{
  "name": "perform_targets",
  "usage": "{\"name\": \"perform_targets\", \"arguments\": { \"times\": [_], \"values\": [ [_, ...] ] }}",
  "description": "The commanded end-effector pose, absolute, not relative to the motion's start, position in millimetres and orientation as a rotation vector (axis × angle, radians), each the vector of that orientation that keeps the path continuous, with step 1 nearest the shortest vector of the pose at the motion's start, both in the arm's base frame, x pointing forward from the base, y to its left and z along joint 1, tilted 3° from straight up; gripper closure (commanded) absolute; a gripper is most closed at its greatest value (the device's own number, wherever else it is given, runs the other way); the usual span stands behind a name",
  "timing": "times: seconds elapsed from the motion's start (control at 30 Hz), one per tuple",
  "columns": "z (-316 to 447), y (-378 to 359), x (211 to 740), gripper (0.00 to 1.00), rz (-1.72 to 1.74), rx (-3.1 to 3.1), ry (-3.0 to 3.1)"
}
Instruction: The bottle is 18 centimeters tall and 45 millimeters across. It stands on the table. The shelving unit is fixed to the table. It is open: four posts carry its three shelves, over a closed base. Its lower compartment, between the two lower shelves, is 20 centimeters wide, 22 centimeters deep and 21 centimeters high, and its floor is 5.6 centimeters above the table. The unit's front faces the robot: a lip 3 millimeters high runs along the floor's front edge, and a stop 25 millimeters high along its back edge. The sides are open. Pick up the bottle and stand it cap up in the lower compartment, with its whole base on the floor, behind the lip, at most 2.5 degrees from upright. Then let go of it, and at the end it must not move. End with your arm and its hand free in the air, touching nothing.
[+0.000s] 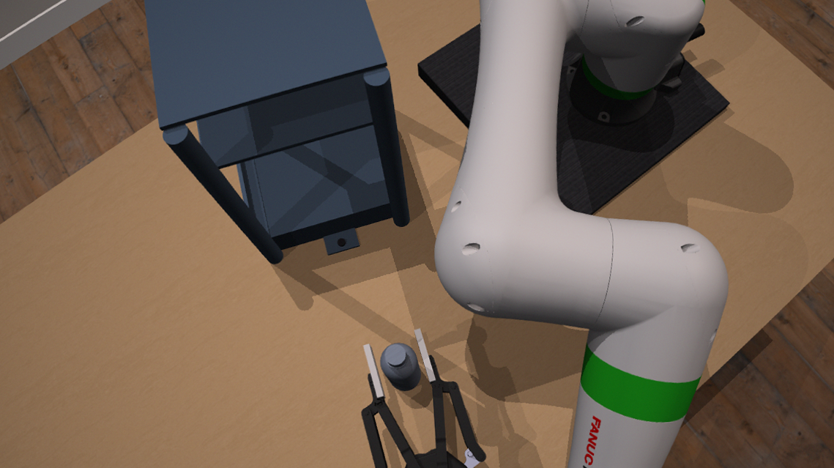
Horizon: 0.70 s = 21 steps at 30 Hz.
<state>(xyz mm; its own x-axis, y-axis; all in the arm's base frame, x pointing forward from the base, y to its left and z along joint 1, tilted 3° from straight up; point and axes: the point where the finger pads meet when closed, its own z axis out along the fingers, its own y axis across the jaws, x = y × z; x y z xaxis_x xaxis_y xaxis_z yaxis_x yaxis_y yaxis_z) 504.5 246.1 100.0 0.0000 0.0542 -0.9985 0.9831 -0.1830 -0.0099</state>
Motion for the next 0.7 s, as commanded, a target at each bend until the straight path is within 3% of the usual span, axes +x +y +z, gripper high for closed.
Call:
{"name": "perform_targets", "arguments": {
  "times": [0.0,0.03,0.67],
  "values": [
    [100.2,246.1,504.5,0.62,-1.321,1.383,1.16],
    [100.2,246.1,504.5,1.0,-1.321,1.383,1.16],
    [100.2,246.1,504.5,1.0,-1.321,1.383,1.16]
  ]
}}
